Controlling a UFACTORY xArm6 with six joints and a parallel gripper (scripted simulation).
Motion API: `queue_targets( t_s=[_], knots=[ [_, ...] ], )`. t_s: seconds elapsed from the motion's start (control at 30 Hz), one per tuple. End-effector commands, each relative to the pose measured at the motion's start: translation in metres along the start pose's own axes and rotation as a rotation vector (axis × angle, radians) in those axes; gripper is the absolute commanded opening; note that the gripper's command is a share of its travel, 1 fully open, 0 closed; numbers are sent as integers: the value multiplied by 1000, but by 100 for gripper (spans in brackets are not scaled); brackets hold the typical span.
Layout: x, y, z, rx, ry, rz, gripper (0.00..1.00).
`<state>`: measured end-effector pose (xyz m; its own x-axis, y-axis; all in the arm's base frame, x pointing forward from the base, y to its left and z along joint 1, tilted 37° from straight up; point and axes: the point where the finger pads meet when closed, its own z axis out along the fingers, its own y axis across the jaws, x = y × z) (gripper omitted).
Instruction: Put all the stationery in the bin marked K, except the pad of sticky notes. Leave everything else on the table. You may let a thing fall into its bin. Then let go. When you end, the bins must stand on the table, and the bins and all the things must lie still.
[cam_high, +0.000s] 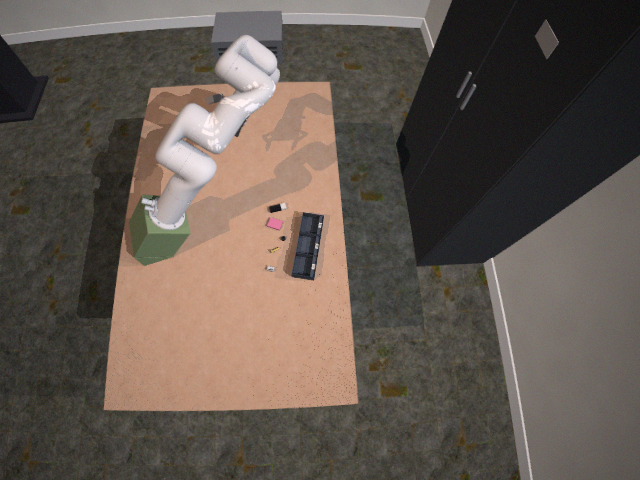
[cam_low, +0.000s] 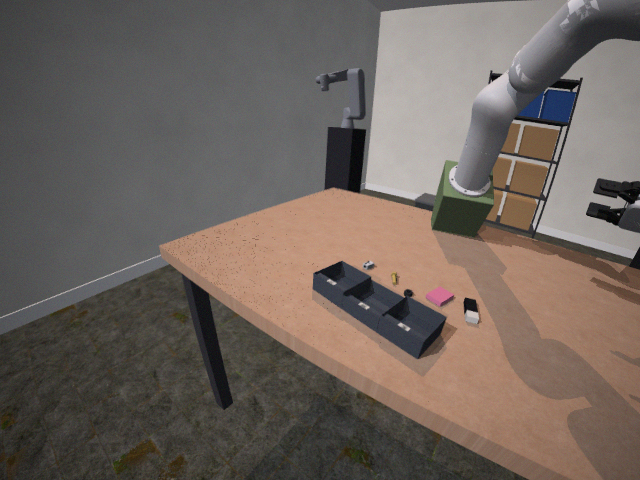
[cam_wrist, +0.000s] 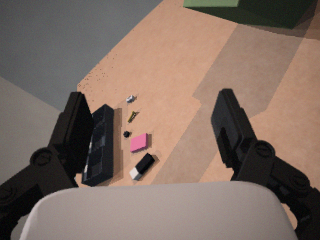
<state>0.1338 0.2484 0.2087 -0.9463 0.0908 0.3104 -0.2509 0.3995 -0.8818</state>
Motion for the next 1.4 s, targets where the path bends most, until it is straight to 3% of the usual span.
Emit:
queue_targets(
  t_s=[0.0,0.53,0.57,0.67,0.8,0.93,1.03,1.1,1.13,1.37],
  knots=[
    [0,0,-1,-2,-2,0,100],
    [0,0,-1,-2,-2,0,100],
    [-6,5,0,-2,-2,0,7],
    [-24,19,1,-2,-2,0,7],
    [-28,13,6,18,-31,-35,7],
    [-31,5,8,-107,52,91,7],
    [-40,-5,16,-164,85,147,7],
    [-40,-5,16,-164,85,147,7],
    [-45,-10,20,-228,124,211,7],
    [-57,-23,31,-358,215,354,7]
  ],
)
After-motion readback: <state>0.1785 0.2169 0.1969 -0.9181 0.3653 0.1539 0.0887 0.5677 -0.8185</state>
